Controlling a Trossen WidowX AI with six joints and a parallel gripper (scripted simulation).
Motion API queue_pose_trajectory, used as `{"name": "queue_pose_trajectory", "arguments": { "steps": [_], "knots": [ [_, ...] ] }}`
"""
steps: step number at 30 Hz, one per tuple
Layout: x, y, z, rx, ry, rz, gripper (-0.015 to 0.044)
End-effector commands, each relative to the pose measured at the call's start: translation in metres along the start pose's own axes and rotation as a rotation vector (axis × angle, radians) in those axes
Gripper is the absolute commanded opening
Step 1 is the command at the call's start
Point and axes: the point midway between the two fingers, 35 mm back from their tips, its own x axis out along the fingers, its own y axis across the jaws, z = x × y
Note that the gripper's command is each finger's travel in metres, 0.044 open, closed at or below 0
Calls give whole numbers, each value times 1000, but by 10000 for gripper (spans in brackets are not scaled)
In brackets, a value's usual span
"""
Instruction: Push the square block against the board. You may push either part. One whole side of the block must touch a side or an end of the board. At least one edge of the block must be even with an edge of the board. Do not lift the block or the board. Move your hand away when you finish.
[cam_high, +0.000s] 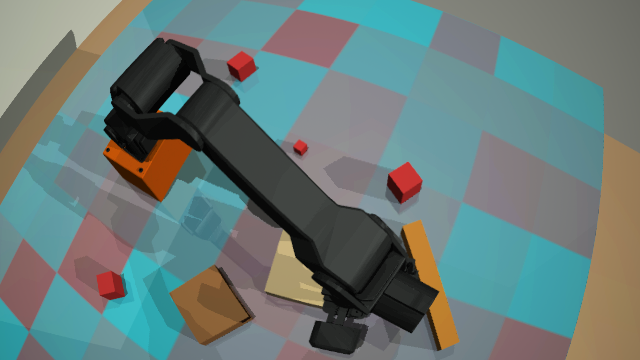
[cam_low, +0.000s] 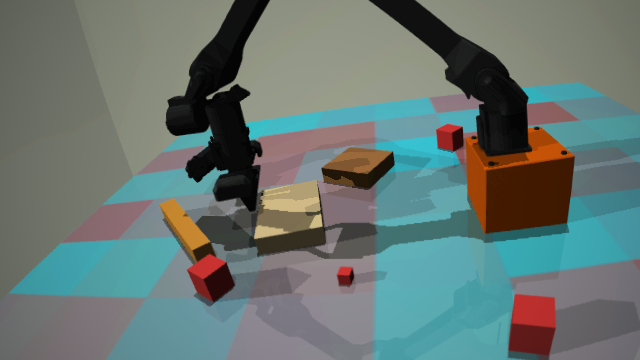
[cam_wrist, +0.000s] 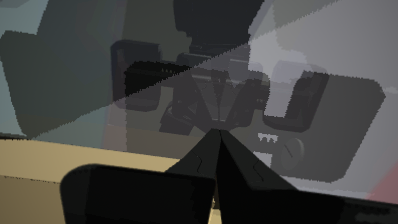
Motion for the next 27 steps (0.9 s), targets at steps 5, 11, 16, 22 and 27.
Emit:
{"name": "queue_pose_trajectory", "arguments": {
  "steps": [5,11,16,22,27],
  "knots": [
    [-2,-1,-8,2,-5,-2,0],
    [-2,-1,-16,2,-4,-3,0],
    [-2,-2,-22,2,-3,-3,0],
    [-2,-2,-30,2,-3,-3,0],
    [-2,-2,-36,2,-2,-3,0]
  ]
}}
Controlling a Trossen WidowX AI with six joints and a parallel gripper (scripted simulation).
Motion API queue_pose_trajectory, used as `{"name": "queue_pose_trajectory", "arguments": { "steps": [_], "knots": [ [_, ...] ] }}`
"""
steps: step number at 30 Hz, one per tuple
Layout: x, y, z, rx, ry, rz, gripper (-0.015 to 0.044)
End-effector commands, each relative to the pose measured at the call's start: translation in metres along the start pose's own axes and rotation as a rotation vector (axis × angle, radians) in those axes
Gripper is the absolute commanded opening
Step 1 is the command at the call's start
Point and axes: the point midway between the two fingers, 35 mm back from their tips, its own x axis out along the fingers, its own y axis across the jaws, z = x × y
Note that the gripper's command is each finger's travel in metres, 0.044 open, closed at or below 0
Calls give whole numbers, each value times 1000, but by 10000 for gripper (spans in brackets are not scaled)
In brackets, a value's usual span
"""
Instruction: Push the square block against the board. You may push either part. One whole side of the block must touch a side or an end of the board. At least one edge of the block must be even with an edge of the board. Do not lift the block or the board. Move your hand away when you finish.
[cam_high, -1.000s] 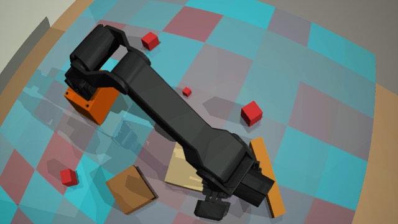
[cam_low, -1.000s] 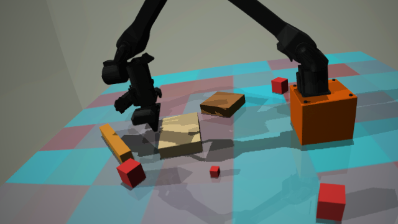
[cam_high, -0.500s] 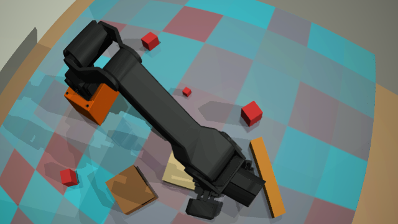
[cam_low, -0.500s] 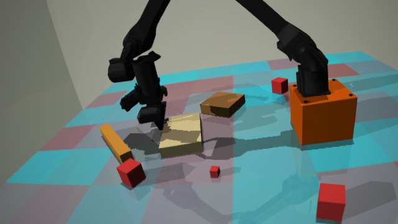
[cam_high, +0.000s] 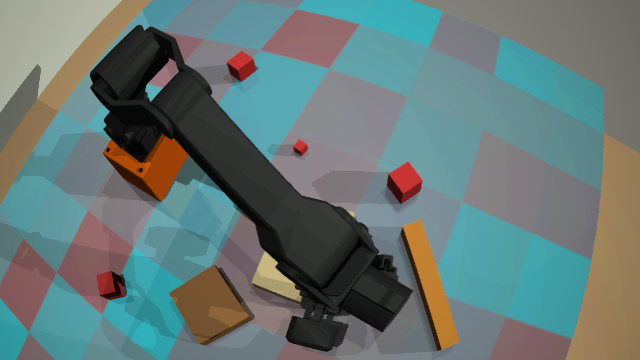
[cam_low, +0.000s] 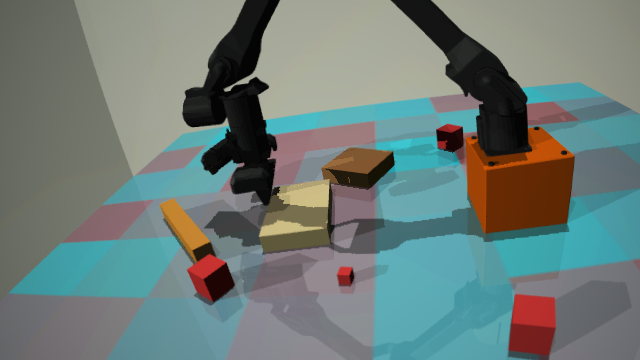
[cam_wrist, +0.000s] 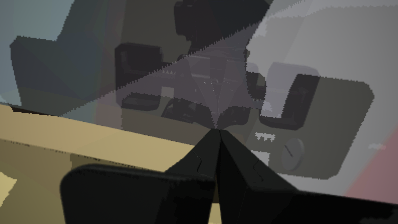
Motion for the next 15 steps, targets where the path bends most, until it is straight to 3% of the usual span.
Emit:
{"name": "queue_pose_trajectory", "arguments": {
  "steps": [1,15],
  "knots": [
    [1,0,-8,-6,10,1,0],
    [1,1,-26,-6,12,1,0]
  ]
}}
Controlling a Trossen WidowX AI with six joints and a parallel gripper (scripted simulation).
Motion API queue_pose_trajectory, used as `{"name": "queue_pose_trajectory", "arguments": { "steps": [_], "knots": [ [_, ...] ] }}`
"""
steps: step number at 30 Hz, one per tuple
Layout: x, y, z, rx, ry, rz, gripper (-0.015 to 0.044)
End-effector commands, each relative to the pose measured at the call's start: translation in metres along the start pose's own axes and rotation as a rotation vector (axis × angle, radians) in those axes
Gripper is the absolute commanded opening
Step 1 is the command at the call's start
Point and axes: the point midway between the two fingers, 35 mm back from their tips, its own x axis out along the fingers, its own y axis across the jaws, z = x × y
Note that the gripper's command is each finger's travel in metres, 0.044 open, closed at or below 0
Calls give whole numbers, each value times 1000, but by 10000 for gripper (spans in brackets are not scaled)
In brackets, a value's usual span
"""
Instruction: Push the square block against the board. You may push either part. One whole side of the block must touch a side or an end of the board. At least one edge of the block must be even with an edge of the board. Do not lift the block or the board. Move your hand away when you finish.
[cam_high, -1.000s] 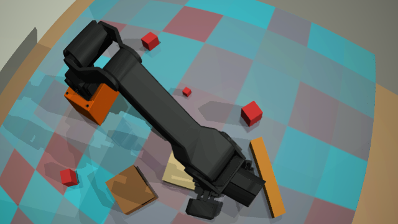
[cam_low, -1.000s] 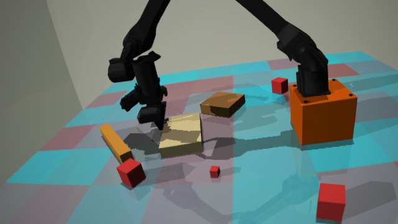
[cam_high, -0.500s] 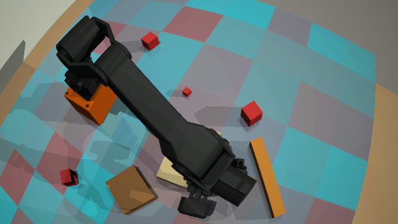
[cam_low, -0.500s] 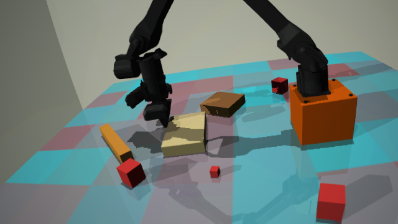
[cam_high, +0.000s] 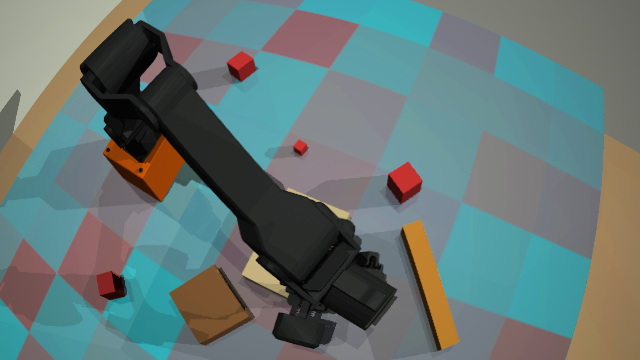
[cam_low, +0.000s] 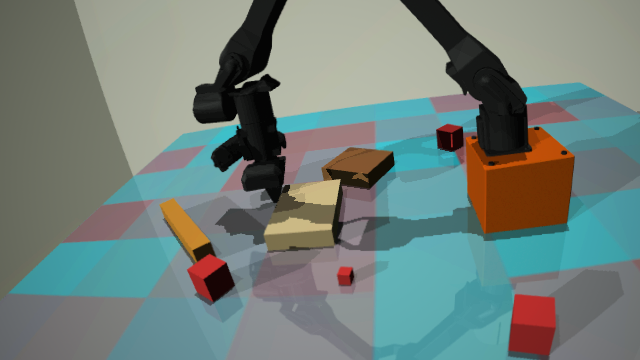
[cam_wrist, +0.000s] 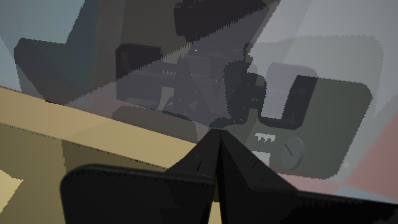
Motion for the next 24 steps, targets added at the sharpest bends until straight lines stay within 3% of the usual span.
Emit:
{"name": "queue_pose_trajectory", "arguments": {
  "steps": [1,24],
  "knots": [
    [2,1,-9,-6,14,2,0],
    [2,5,-38,-6,17,3,0]
  ]
}}
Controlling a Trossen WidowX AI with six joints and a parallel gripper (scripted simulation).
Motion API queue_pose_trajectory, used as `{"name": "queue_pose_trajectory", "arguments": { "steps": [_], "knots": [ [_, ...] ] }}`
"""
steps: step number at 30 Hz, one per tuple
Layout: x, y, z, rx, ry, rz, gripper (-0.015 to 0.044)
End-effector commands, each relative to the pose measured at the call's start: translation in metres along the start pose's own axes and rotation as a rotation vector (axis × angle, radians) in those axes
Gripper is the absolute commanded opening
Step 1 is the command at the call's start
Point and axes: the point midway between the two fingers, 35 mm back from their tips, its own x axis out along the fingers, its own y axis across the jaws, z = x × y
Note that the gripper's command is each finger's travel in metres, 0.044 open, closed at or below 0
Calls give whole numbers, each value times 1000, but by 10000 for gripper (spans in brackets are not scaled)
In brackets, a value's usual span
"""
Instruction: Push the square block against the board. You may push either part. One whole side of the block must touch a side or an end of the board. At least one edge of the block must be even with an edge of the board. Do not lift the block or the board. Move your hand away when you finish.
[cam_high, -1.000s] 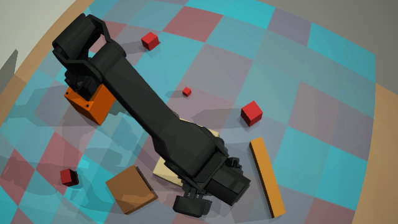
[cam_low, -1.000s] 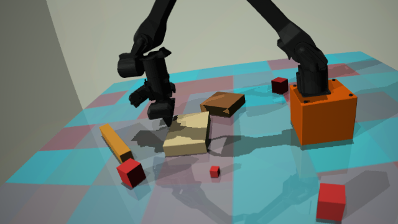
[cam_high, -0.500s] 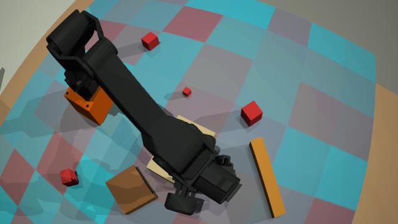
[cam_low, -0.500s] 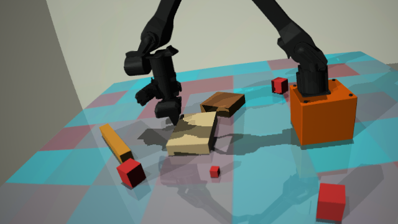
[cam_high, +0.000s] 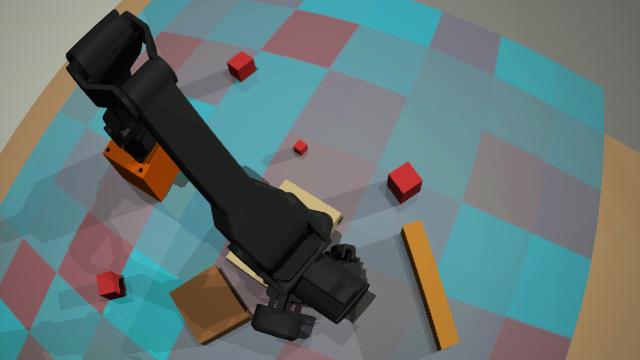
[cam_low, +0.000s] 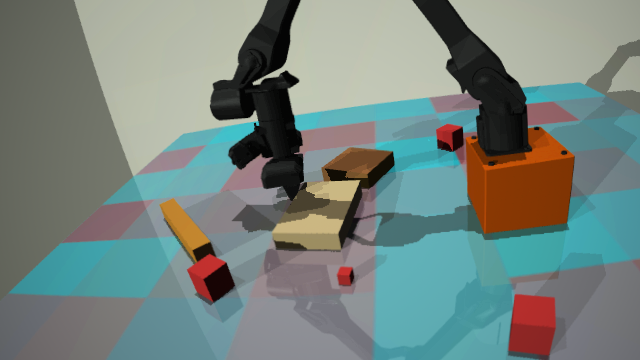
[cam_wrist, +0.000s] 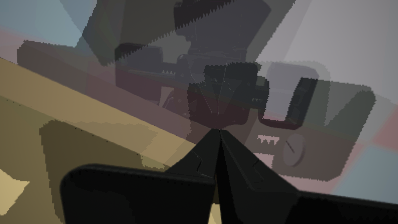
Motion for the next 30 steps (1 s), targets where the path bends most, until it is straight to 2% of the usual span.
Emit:
{"name": "queue_pose_trajectory", "arguments": {
  "steps": [1,20,30],
  "knots": [
    [2,2,-8,-6,12,3,0],
    [2,8,-32,-6,14,4,0],
    [2,7,-20,-6,13,4,0]
  ]
}}
